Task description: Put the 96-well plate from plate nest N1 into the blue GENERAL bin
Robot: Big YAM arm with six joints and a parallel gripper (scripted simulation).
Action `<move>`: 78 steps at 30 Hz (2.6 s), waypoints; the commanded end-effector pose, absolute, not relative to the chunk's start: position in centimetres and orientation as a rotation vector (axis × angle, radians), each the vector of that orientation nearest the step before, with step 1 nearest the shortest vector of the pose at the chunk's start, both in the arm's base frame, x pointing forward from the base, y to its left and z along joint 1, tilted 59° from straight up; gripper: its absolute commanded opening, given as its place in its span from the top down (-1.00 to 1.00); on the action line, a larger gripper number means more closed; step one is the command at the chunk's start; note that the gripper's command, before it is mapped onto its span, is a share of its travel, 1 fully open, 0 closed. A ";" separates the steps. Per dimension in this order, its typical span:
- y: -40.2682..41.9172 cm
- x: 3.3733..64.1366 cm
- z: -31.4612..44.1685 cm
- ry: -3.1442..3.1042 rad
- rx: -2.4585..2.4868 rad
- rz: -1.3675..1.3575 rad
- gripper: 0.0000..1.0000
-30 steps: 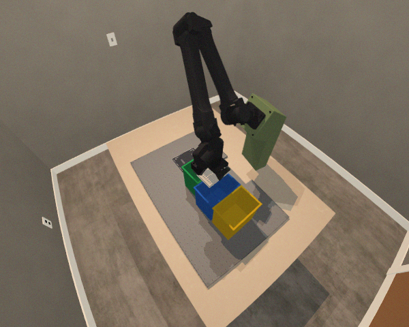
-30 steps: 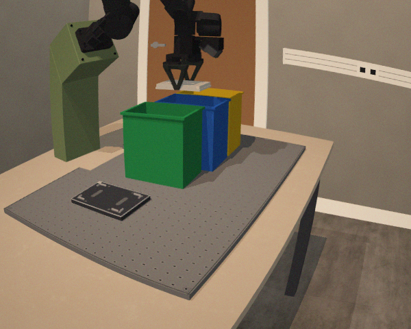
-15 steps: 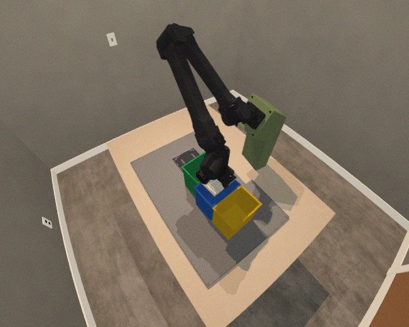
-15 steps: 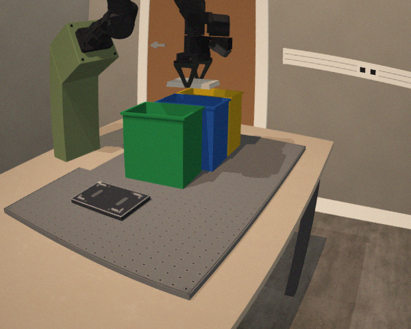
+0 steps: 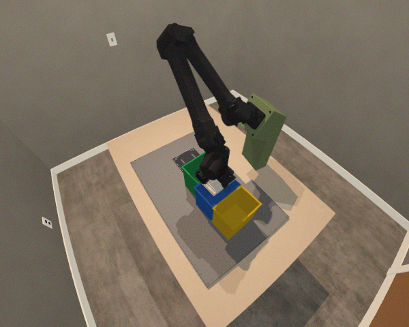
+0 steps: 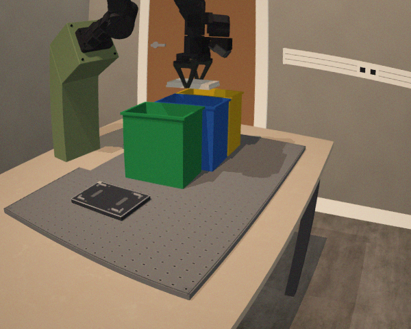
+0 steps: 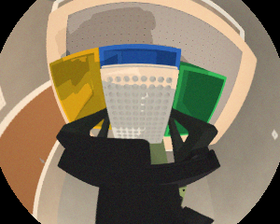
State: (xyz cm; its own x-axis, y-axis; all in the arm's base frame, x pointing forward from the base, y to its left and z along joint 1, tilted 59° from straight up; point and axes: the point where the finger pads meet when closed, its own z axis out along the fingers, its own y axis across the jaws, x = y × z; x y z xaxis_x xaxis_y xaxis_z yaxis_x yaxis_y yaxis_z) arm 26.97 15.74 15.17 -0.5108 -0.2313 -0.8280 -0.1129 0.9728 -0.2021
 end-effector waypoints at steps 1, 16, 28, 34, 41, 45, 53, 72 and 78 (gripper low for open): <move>15.9 27.5 16.7 2.086 -0.183 -0.105 1.00; 15.7 28.9 14.4 2.107 -0.227 -0.145 1.00; 16.0 29.7 14.1 2.102 -0.224 -0.131 1.00; 16.0 29.7 14.1 2.102 -0.224 -0.131 1.00; 16.0 29.7 14.1 2.102 -0.225 -0.131 1.00; 16.1 29.5 13.4 2.107 -0.250 -0.140 1.00; 15.5 30.2 13.2 2.111 -0.230 -0.150 1.00; 15.7 31.1 12.8 2.107 -0.233 -0.144 1.00; 15.6 31.6 12.6 2.107 -0.228 -0.147 1.00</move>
